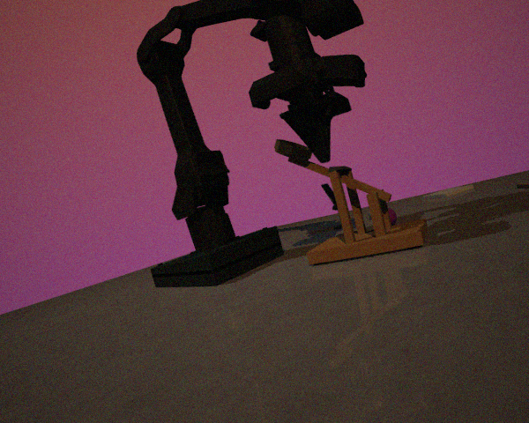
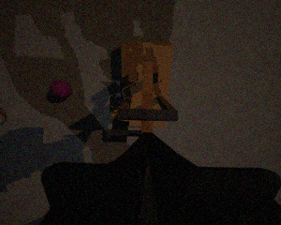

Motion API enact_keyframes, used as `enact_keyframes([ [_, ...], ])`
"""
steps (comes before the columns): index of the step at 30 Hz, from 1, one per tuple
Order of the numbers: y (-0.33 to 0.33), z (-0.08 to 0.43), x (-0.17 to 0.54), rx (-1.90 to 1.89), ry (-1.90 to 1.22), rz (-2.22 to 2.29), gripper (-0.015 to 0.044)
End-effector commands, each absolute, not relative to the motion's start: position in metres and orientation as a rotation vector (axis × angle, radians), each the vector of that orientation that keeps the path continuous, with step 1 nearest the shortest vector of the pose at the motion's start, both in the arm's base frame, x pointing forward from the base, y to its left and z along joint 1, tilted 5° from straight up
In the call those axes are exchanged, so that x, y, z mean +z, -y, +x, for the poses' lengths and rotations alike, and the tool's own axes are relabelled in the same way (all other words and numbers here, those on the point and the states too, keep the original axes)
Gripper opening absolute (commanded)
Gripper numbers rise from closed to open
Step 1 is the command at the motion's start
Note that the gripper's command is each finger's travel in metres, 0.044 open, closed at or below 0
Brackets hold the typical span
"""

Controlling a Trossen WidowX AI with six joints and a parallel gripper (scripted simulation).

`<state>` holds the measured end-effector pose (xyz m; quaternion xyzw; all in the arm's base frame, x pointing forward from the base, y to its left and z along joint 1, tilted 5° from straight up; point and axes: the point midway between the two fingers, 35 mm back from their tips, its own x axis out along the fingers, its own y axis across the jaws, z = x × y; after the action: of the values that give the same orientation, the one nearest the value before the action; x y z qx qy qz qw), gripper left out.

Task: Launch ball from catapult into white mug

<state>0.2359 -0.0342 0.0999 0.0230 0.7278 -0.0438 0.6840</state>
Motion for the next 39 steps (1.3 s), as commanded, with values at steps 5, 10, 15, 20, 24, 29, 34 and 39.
enact_keyframes([
  [5,0.034,0.229,0.091,-0.091,-1.624,0.053,0.0000],
  [10,0.033,0.225,0.085,-0.091,-1.624,0.053,0.0000],
  [15,0.033,0.221,0.079,-0.091,-1.625,0.053,0.0000],
  [20,0.033,0.218,0.073,-0.091,-1.625,0.053,0.0000],
  [24,0.033,0.215,0.067,-0.091,-1.625,0.053,0.0000],
  [29,0.033,0.211,0.060,-0.091,-1.625,0.053,0.0000],
  [34,0.033,0.210,0.055,-0.092,-1.625,0.053,0.0000],
  [39,0.033,0.208,0.047,-0.092,-1.626,0.052,0.0000],
])
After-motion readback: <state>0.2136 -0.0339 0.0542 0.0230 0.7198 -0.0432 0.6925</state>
